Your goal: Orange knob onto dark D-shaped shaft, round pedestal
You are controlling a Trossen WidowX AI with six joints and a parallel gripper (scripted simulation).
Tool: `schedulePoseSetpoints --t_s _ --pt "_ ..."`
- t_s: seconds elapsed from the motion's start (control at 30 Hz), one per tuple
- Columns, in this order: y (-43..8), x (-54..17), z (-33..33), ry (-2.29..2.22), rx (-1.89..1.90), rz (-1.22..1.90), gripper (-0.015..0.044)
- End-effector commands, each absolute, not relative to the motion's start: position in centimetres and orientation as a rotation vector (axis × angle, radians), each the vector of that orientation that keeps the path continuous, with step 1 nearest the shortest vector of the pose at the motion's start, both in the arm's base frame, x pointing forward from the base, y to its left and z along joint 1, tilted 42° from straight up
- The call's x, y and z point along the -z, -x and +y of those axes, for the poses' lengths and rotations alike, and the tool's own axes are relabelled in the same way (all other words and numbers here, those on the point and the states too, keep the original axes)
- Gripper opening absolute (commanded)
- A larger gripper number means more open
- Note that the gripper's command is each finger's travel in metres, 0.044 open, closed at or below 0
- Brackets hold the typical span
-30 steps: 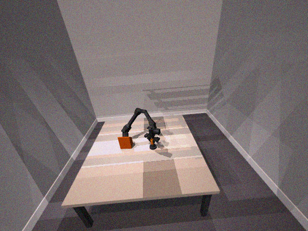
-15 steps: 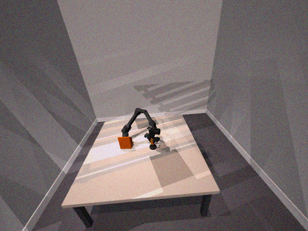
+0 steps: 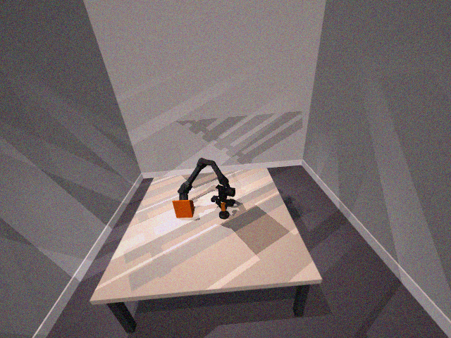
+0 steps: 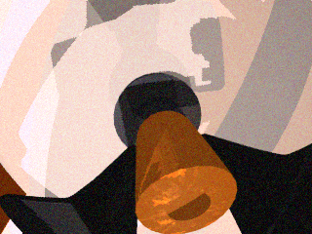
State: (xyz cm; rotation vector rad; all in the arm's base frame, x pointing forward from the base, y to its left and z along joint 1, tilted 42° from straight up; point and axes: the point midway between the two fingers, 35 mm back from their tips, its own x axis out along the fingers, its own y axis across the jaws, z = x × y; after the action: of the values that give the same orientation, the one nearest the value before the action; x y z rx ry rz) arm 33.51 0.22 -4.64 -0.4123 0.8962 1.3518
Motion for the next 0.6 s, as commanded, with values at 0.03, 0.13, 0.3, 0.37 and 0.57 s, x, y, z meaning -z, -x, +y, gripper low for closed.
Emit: schedulePoseSetpoints --t_s 0.03,0.13,0.3,0.37,0.57 --pt "-33.50 4.75 0.24 0.439 -1.365 0.875 0.0000" --pt "-33.41 4.81 0.26 0.439 -1.366 0.876 0.0000" --pt "-33.27 4.86 0.26 0.439 -1.366 0.876 0.0000" --pt "-33.31 4.95 0.34 0.439 -1.366 0.876 0.0000" --pt "-33.38 4.93 0.37 0.439 -1.366 0.875 0.0000"
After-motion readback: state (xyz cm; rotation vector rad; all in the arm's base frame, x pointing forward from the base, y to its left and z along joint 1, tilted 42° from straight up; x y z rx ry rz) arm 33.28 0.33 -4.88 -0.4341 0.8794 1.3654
